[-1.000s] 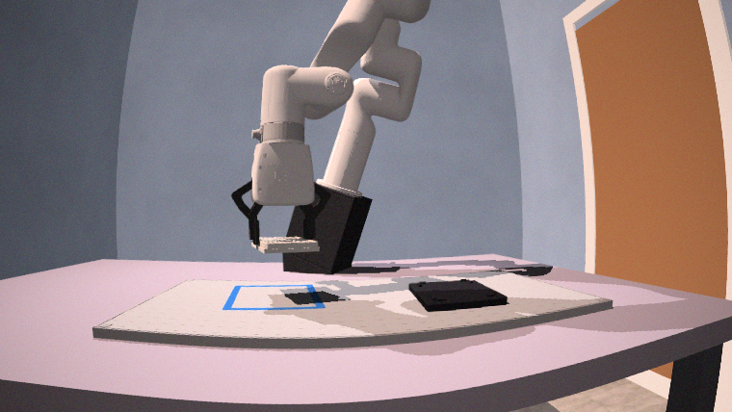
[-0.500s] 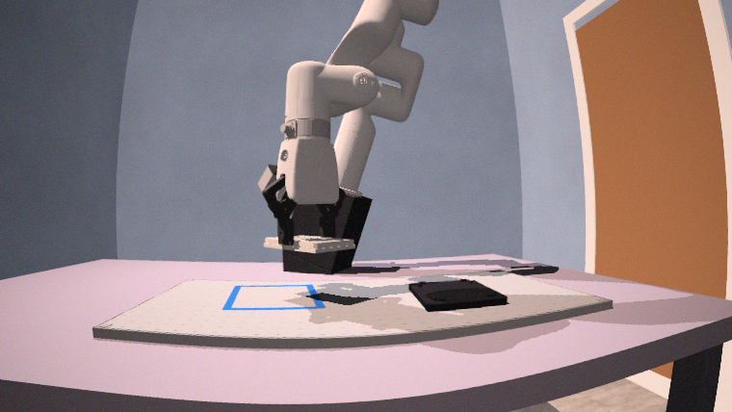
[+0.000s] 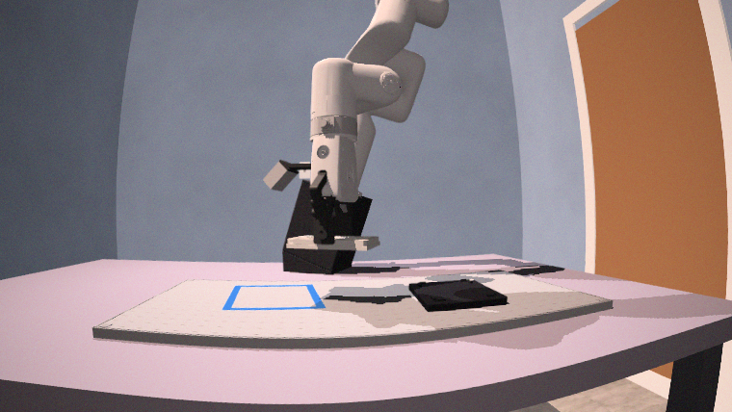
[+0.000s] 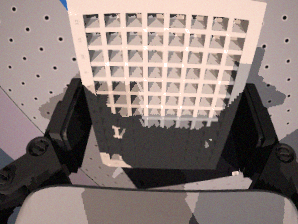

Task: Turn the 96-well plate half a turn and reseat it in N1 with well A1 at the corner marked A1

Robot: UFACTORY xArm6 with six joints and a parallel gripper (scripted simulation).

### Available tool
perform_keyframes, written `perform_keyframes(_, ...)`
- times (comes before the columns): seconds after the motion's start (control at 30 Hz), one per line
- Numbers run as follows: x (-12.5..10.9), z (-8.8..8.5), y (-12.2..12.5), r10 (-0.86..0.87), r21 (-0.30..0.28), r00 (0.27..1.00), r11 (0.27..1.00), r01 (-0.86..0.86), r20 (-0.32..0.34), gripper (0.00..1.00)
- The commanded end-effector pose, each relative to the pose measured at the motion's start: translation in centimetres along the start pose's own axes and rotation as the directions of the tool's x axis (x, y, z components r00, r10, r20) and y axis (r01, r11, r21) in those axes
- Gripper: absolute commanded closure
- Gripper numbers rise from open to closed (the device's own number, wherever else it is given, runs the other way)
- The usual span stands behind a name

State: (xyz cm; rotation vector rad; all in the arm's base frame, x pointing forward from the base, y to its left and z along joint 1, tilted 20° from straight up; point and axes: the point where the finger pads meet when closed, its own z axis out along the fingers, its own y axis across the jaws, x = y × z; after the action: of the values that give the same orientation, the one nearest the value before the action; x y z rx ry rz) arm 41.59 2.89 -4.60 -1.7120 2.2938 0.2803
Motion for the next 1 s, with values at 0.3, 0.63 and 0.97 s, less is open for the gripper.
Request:
perform_keyframes(0.3,-4.2,-0.3,0.5,-0.414,0.021,0.91,0.91,0.414,0.005,1.0)
perform_keyframes(0.63,-6.9,-0.5,0.9,-0.639,0.022,0.769,0.769,0.639,0.0,1.0)
perform_keyframes(0.97,-10.1,-0.6,1.5,-0.856,0.021,0.518,0.517,0.855,-0.007,1.0)
